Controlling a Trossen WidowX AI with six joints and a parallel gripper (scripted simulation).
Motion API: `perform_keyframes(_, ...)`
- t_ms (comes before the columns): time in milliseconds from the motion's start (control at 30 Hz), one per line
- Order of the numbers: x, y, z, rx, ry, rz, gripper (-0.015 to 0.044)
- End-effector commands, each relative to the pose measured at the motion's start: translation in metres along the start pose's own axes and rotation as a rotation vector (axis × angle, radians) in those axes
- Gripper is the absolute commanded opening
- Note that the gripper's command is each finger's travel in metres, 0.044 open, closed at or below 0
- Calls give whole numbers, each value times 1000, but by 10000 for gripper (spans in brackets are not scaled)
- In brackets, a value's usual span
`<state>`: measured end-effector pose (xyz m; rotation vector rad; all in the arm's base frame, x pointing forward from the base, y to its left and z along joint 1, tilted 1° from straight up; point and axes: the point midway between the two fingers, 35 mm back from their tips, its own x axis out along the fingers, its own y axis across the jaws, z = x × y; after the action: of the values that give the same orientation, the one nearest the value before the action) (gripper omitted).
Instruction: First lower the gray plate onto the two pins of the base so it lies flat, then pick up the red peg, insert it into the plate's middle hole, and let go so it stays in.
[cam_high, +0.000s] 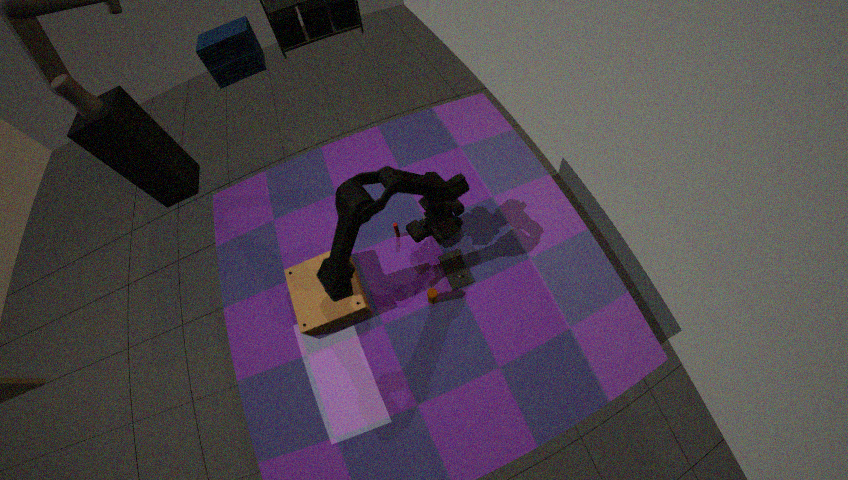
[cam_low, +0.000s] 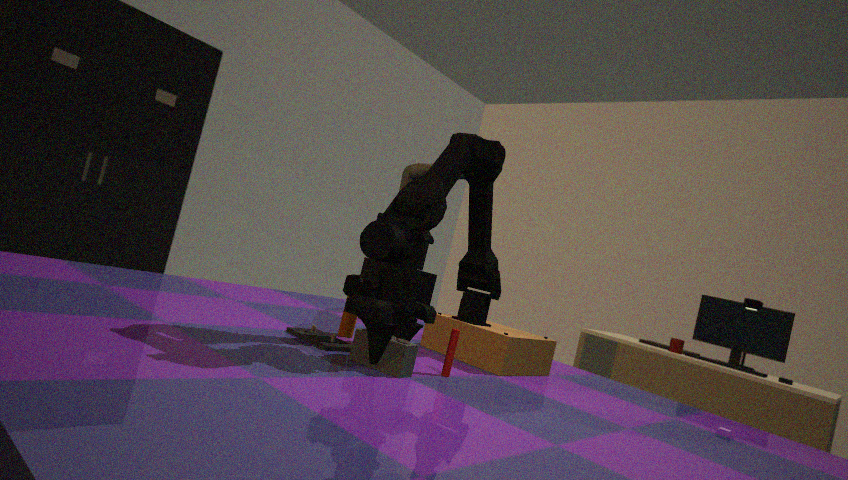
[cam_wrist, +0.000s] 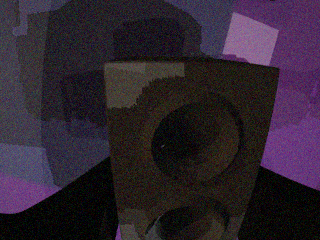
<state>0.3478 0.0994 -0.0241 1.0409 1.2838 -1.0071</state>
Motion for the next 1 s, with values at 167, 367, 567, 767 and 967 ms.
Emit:
perform_keyframes(167, 0, 0, 0, -3, -1, 0, 25)
perform_keyframes(367, -1, 1, 0, -11, -2, 5, 0)
perform_keyframes(567, -13, 6, 0, -45, -7, 25, 0)
perform_keyframes(767, -31, 7, -1, -38, -6, 22, 0)
perform_keyframes(967, -49, 7, -2, -32, -5, 18, 0)
